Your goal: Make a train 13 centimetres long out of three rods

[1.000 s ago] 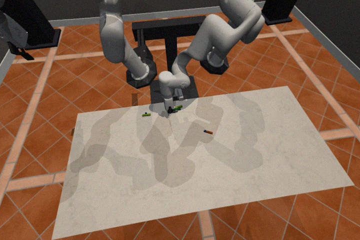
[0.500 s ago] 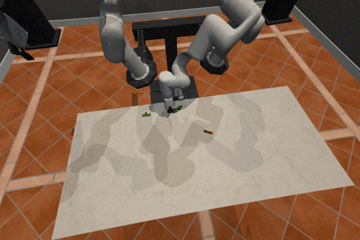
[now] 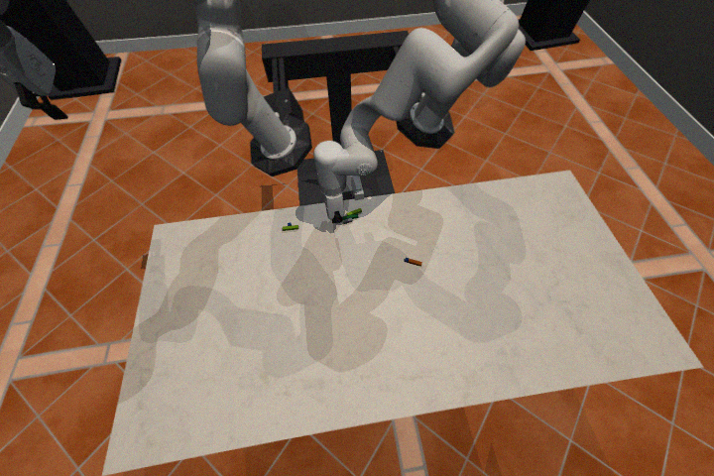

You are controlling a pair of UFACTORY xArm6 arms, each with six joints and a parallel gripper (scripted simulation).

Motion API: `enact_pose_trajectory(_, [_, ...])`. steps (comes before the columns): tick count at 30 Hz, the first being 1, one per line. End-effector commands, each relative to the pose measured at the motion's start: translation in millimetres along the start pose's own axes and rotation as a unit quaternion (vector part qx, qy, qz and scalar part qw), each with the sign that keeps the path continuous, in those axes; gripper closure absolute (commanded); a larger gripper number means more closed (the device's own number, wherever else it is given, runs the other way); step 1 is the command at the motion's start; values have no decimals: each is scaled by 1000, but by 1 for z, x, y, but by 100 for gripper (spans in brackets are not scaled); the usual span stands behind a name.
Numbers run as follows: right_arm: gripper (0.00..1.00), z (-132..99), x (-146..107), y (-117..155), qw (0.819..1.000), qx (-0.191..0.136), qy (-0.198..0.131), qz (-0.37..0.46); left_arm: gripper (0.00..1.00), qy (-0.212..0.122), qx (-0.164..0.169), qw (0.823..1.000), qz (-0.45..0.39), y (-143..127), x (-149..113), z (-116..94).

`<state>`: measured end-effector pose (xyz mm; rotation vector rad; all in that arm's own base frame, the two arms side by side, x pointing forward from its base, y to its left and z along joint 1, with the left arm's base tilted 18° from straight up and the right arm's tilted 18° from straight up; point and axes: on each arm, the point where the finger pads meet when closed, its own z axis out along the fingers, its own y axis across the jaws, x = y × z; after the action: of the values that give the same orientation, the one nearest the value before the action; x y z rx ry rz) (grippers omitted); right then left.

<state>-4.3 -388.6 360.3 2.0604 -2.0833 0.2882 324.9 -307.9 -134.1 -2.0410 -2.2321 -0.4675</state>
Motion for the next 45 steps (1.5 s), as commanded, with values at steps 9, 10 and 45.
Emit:
enact_pose_trajectory(9, [0,-1,1,0,1000,0,2,0,94,-2,-1,1000,0,1,-1,-2])
enact_pose_trajectory(10, [0,-1,1,0,1000,0,2,0,94,-2,-1,1000,0,1,-1,-2])
enact_pose_trajectory(45, [0,-1,1,0,1000,0,2,0,94,-2,-1,1000,0,1,-1,-102])
